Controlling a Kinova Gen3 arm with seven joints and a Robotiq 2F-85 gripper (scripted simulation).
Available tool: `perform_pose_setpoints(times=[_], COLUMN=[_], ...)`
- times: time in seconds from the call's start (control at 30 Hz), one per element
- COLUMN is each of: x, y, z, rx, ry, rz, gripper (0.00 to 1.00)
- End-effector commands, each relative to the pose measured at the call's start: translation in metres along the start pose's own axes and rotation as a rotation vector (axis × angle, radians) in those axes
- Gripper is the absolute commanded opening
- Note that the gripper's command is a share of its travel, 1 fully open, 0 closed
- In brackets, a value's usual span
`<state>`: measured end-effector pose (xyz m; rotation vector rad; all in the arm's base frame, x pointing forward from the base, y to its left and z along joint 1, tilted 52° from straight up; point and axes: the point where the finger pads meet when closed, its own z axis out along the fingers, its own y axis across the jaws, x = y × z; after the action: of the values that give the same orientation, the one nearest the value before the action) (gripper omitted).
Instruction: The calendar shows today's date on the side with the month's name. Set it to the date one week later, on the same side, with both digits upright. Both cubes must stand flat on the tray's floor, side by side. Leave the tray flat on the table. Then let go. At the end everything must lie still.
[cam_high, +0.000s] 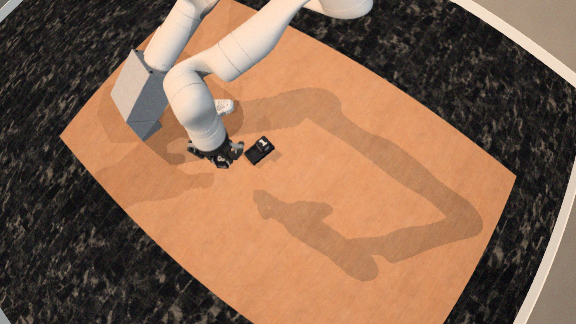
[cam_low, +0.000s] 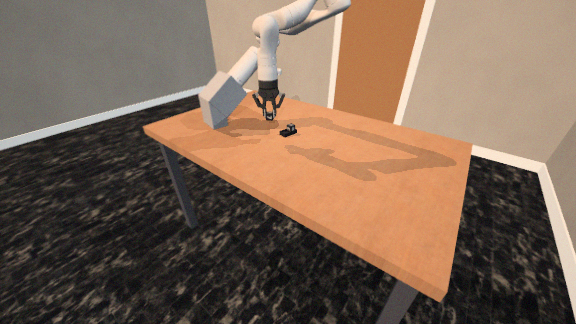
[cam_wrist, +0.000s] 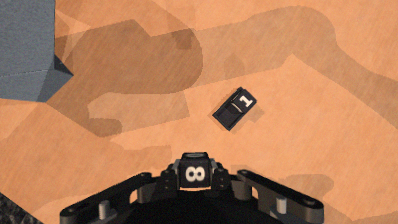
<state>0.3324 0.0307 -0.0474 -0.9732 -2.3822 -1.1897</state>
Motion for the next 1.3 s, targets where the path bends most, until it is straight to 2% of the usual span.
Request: perform_pose_setpoints(times=[0.0, 1.03, 1.27], x=[-0.0009, -0.0020, -0.0022], y=[-0.0015, -0.0028, -0.0028], z=[0.0000, 0.0003, 0.0089], rx=[0.001, 0.002, 0.002], ry=[0.000, -0.001, 0.000], rz=[0.020, 0.066, 0.092], gripper=[0.26, 0.26, 0.26])
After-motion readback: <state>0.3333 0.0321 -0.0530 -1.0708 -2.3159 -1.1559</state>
